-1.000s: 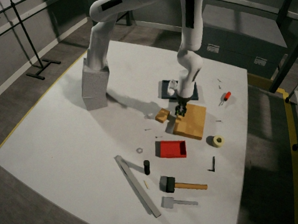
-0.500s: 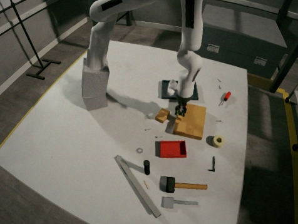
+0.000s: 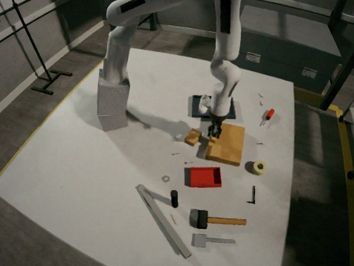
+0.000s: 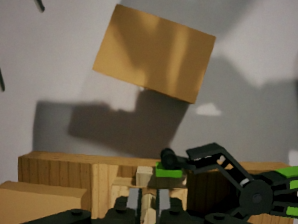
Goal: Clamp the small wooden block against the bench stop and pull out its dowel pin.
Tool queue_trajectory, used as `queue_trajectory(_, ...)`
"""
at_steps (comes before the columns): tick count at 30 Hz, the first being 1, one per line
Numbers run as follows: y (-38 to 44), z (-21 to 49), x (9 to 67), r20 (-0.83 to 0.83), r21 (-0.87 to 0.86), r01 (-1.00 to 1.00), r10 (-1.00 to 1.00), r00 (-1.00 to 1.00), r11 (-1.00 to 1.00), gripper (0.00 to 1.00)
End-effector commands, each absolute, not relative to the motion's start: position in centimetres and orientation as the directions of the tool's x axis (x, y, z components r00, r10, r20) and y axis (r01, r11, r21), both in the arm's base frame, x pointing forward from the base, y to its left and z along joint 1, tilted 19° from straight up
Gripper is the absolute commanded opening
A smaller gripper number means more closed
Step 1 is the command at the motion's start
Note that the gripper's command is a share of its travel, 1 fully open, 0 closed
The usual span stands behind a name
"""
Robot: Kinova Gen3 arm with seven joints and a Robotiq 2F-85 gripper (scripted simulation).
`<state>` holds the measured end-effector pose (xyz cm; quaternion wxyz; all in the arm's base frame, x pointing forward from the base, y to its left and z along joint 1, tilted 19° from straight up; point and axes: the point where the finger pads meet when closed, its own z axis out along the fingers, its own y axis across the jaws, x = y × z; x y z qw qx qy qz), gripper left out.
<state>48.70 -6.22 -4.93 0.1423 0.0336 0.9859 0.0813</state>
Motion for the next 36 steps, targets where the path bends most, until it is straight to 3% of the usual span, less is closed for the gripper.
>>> queue_trajectory(1, -6.26, -4.84, 48.73, -0.277, 0.169, 0.041, 0.088, -0.957, 0.985, 0.1)
queue_trajectory(36, -6.26, -4.84, 48.73, -0.28, 0.163, 0.021, 0.067, -0.958, 0.986, 0.1)
